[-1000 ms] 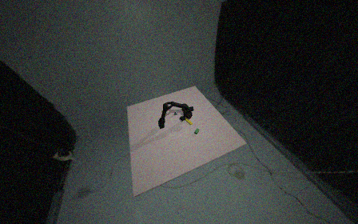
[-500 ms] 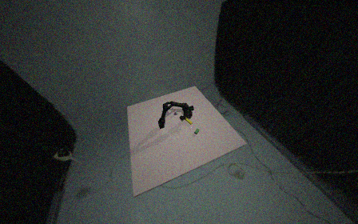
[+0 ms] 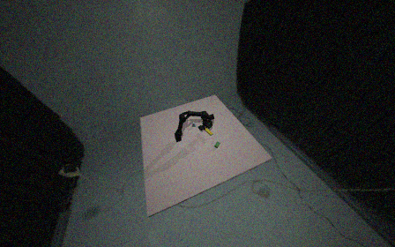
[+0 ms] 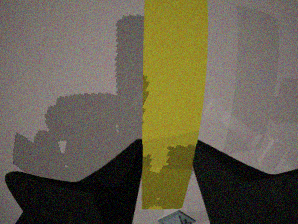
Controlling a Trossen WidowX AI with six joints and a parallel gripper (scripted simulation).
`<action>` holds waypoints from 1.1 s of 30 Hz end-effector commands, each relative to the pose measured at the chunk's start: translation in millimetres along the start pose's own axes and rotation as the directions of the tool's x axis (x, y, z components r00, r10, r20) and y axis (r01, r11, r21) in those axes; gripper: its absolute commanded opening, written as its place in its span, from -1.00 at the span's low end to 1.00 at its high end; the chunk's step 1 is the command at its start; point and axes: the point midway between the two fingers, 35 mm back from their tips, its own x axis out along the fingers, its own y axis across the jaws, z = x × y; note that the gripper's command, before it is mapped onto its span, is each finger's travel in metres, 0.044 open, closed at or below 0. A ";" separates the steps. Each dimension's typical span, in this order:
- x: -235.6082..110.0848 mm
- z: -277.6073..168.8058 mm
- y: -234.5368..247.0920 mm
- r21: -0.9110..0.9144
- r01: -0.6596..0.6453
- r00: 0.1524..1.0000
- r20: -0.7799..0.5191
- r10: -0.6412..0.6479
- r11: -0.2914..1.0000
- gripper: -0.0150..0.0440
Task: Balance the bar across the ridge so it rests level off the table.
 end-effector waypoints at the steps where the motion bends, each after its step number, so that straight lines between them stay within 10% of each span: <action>1: -12.2 0.6 0.8 0.002 -0.006 1.000 0.005 0.006 1.000 -0.49; 33: -58.7 -51.2 0.8 -0.152 -0.005 1.000 0.001 0.006 0.988 -0.49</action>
